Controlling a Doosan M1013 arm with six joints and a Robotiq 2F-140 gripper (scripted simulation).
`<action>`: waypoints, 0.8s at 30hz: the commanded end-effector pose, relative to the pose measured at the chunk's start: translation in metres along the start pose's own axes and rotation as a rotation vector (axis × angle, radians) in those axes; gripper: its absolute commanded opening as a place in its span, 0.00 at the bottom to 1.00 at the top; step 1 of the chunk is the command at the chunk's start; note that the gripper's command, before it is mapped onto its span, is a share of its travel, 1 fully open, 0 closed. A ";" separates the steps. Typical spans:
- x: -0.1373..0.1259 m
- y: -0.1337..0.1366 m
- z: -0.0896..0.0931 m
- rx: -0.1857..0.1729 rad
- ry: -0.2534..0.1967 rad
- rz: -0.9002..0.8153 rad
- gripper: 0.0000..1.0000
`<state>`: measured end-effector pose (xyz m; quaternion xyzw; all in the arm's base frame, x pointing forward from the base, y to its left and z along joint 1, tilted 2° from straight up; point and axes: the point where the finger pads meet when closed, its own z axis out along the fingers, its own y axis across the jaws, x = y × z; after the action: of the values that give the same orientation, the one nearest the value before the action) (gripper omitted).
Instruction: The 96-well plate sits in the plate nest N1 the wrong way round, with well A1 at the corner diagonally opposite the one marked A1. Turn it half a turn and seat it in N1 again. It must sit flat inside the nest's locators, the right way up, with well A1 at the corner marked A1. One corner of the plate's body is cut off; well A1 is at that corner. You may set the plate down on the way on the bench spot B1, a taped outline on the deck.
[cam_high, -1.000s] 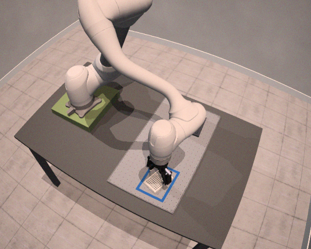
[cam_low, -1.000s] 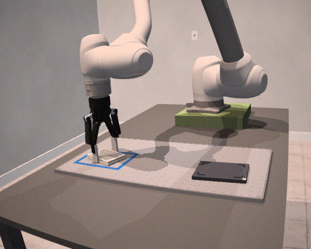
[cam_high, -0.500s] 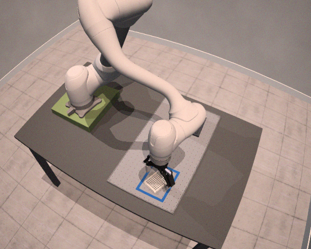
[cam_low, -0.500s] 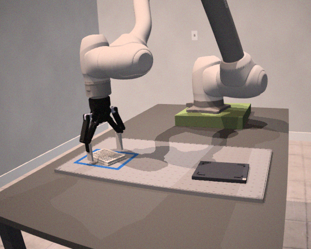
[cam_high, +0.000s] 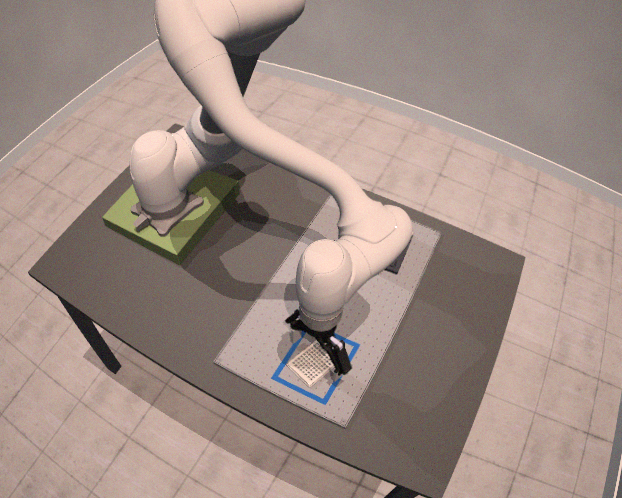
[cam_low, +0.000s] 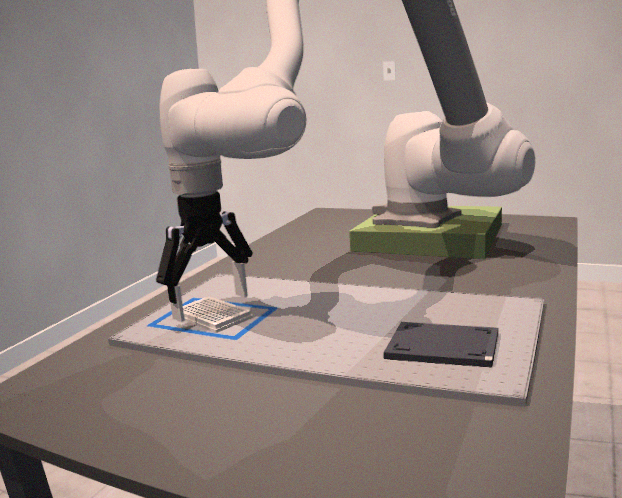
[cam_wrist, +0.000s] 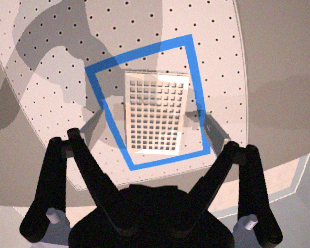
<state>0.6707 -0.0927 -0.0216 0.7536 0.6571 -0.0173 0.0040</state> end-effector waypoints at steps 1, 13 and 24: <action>0.000 0.000 -0.002 0.000 0.000 0.000 1.00; 0.000 0.000 -0.032 0.000 0.000 0.000 1.00; 0.000 0.000 -0.056 0.000 0.000 0.000 1.00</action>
<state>0.6717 -0.0913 0.0278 0.7536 0.6571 -0.0172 0.0040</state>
